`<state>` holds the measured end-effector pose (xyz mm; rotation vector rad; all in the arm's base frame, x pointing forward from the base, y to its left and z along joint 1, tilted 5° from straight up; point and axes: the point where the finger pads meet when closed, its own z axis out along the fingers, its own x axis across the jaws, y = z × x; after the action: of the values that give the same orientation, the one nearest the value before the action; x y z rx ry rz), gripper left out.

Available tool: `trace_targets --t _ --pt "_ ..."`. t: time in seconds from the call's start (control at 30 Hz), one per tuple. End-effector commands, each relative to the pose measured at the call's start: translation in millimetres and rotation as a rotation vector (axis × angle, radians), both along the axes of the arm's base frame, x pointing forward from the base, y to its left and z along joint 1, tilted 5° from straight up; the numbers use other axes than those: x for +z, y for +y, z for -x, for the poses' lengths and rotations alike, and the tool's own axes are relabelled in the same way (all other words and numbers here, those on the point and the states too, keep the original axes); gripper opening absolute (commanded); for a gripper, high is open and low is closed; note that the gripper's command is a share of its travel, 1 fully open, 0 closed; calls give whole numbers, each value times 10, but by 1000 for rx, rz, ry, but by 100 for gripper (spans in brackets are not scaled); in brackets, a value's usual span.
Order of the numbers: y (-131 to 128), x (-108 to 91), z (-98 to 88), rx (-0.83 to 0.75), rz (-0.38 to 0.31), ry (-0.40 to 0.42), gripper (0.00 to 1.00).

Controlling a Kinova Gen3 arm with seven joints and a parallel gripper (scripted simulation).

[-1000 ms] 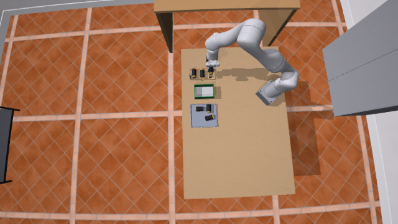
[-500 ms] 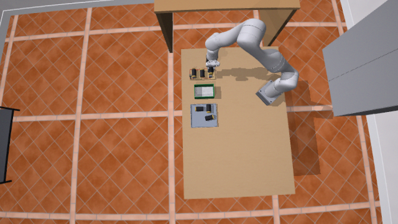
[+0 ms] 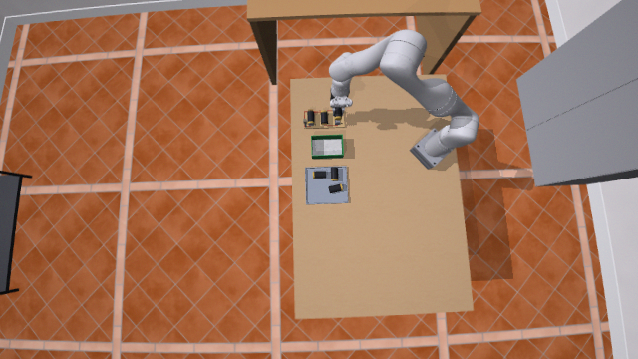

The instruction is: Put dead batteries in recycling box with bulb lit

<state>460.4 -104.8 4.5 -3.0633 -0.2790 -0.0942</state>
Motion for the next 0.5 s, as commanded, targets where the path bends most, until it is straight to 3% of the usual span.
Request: trace_targets --t 0.0,0.3,0.47 --pt "-3 9 -6 0 1 -2 57" --pt "-2 -1 -7 0 1 -2 57" --pt "6 -115 -14 0 1 -2 57"
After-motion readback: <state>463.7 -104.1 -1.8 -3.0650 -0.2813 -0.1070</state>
